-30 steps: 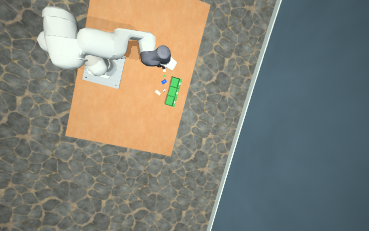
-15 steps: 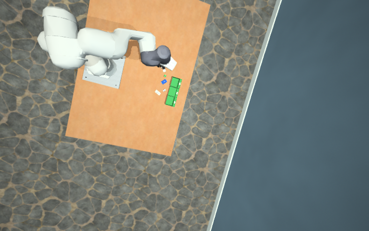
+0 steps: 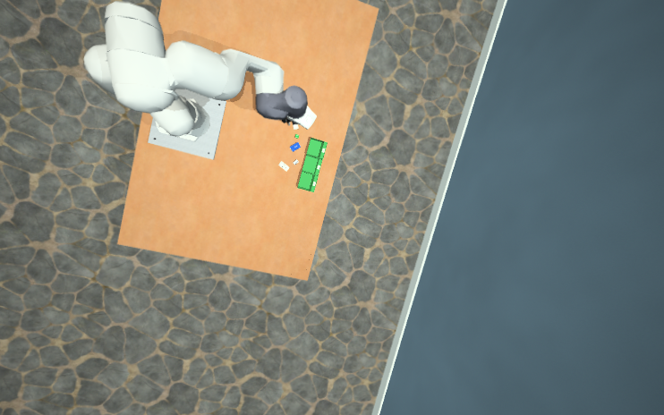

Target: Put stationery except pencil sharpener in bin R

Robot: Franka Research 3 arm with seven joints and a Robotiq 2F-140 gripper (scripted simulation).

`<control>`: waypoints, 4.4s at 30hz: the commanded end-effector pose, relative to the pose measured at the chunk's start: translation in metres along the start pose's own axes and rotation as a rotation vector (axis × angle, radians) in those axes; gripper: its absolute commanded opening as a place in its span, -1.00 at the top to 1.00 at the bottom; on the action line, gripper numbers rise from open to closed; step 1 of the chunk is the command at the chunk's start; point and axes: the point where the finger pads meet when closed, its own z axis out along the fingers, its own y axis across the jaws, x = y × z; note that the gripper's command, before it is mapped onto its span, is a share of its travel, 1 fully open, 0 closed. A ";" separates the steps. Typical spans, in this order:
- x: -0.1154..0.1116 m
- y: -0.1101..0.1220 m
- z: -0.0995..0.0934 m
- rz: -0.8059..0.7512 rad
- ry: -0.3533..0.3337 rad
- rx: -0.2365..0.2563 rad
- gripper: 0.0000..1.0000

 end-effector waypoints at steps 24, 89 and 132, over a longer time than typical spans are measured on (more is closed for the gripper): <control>-0.002 -0.009 0.015 -0.032 -0.010 0.030 0.53; 0.000 -0.006 -0.045 -0.032 -0.010 0.030 0.77; 0.067 -0.043 -0.052 -0.032 -0.010 0.030 0.77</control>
